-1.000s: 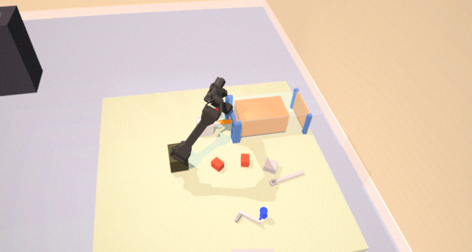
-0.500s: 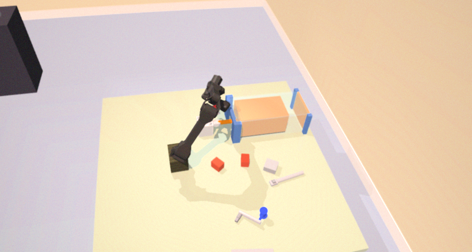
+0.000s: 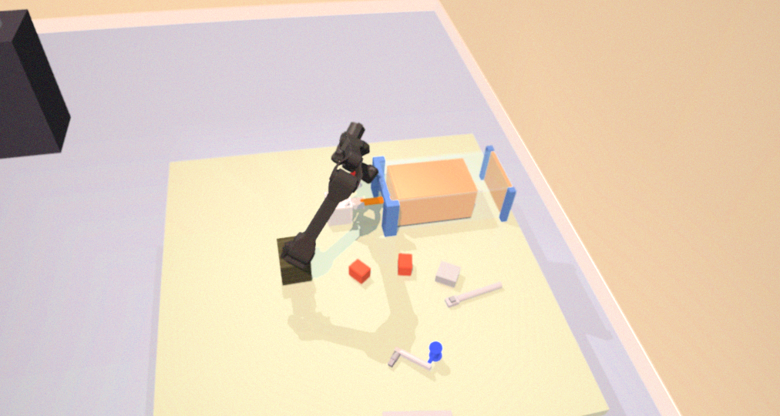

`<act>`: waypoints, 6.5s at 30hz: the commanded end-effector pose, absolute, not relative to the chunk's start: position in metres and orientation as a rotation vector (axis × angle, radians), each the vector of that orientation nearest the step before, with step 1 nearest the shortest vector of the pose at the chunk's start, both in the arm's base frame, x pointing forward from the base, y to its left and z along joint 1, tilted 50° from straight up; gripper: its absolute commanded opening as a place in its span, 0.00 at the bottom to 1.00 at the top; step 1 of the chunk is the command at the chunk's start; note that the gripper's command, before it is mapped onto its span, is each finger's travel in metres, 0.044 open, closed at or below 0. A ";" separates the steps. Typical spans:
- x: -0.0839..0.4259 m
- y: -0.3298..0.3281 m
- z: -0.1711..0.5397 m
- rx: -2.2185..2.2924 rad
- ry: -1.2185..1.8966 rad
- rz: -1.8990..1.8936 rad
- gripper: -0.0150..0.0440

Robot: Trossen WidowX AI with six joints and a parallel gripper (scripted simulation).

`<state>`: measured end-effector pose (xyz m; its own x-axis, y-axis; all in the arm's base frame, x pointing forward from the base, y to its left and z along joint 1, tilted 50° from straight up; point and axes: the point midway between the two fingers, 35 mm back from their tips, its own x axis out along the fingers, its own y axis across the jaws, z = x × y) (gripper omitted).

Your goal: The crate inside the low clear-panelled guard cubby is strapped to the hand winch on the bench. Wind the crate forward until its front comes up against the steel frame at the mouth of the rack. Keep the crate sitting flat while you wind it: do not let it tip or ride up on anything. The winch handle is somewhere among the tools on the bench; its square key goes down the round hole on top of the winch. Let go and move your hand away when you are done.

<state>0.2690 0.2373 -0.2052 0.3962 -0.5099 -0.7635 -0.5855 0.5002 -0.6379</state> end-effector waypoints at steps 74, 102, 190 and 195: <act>0.183 0.263 -0.238 -1.113 1.268 0.109 0.25; 0.154 0.259 -0.236 -1.113 1.270 0.111 0.25; 0.088 0.218 -0.194 -1.117 1.276 0.113 0.25; 0.086 0.214 -0.191 -1.117 1.277 0.112 0.25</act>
<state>0.0927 0.2249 -0.1963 0.3676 -0.4698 -0.8026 -0.6149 0.5246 -0.5888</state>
